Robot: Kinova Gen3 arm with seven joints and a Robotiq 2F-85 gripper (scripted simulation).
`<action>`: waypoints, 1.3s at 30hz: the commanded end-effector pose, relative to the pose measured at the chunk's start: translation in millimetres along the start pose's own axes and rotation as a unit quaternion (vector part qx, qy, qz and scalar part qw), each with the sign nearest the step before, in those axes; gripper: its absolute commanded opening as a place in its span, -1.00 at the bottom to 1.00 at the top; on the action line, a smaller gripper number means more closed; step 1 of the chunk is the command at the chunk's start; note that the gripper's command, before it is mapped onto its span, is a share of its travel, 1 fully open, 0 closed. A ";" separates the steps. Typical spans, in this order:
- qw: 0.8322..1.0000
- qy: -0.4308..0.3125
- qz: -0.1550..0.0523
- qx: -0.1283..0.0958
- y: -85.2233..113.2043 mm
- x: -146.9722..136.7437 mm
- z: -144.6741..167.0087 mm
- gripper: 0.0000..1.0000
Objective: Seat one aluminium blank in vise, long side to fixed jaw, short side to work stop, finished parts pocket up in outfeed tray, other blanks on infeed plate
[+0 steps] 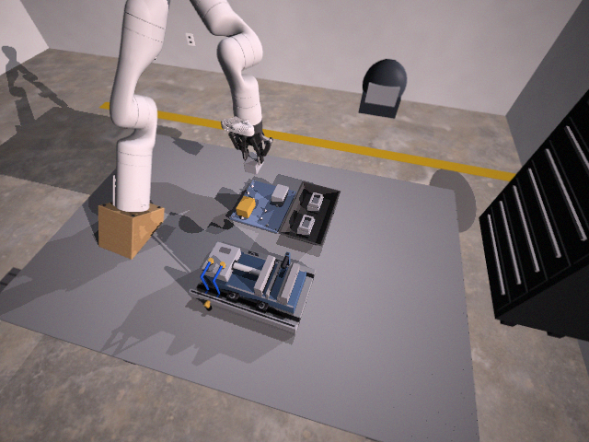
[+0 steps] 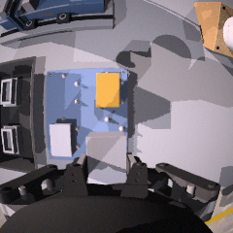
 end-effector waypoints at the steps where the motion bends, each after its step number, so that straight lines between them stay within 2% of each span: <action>1: 1.000 0.000 -0.004 -0.004 3.3 -9.4 -5.9 -1.00; 3: 1.000 0.000 -0.004 -0.004 3.3 -9.4 -5.9 -1.00; 7: 1.000 0.007 -0.011 -0.016 12.6 -35.9 -24.8 -1.00; 12: 0.999 0.016 -0.023 -0.030 25.4 -78.2 -69.3 -1.00; 18: 0.999 0.019 -0.030 -0.034 31.9 -113.1 -128.5 -1.00; 20: 0.999 0.019 -0.030 -0.034 31.9 -113.1 -128.5 -1.00; 22: 0.999 0.019 -0.031 -0.033 32.2 -125.9 -160.8 -1.00; 28: 0.999 0.016 -0.029 -0.026 27.9 -141.4 -222.1 -1.00; 35: 1.000 0.010 -0.018 -0.013 16.4 -147.4 -294.2 -1.00; 37: 1.000 0.010 -0.018 -0.013 16.4 -147.4 -294.2 -1.00; 39: 1.000 0.007 -0.012 -0.007 10.9 -146.6 -319.7 -1.00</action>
Point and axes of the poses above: the point where the finger pads meet when closed, its own y axis back along the fingers, its own x axis across the jaws, z = x × y, the point moved 7 cm from there along y, back along the fingers, and after that the axes turned 10 degrees about y, right-handed, at the moved point
